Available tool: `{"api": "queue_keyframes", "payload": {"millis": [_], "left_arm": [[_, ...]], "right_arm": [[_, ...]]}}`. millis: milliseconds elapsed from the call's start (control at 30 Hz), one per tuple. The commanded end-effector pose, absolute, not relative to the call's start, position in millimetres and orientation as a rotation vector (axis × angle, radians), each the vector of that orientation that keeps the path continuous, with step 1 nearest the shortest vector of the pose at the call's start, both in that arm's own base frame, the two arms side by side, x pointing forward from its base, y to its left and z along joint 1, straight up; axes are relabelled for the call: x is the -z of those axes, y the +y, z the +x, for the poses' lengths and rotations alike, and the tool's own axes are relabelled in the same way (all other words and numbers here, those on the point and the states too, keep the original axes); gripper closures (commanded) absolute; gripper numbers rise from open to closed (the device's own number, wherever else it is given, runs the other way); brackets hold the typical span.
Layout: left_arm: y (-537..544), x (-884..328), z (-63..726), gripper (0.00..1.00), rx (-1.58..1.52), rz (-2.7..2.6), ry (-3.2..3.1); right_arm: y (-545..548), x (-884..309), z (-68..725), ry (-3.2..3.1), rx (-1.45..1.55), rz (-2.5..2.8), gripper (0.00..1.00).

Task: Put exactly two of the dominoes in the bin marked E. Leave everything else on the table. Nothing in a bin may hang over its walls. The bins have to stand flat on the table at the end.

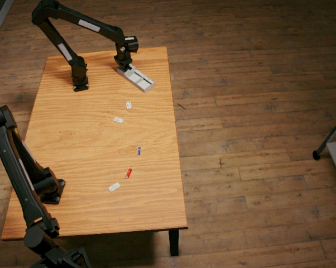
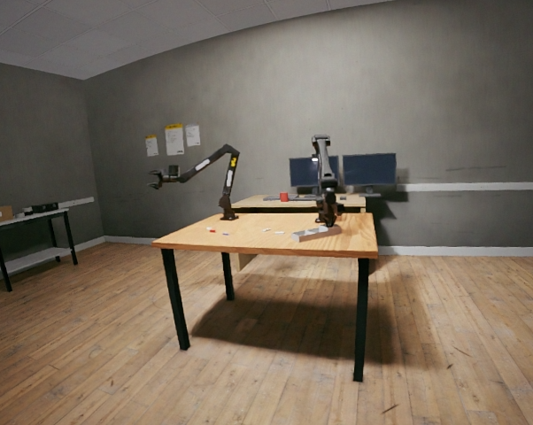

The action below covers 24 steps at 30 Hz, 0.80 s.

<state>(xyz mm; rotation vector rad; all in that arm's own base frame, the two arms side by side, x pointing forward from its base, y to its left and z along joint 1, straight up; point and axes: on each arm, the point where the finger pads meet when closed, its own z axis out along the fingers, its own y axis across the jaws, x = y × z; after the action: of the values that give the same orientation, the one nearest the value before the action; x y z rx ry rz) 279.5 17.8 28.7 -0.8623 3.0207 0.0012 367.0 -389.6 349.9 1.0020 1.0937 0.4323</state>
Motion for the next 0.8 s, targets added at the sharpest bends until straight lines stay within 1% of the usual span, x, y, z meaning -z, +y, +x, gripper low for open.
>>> {"api": "queue_keyframes", "payload": {"millis": [0, 600, 767], "left_arm": [[18.7, -48.9, 304.0, 0.91, 0.015, -0.854, 2.981], [18.6, -71.8, 303.8, 0.91, 0.016, -0.853, 2.979], [18.6, -97.4, 303.9, 0.91, 0.021, -0.849, 2.963]], "right_arm": [[-394.0, -359.9, 364.2, 1.081, -0.421, 0.989, 0.0], [-394.0, -359.9, 364.2, 1.081, -0.421, 0.989, 0.0], [-394.0, -359.9, 364.2, 1.081, -0.421, 0.989, 0.0]]}}
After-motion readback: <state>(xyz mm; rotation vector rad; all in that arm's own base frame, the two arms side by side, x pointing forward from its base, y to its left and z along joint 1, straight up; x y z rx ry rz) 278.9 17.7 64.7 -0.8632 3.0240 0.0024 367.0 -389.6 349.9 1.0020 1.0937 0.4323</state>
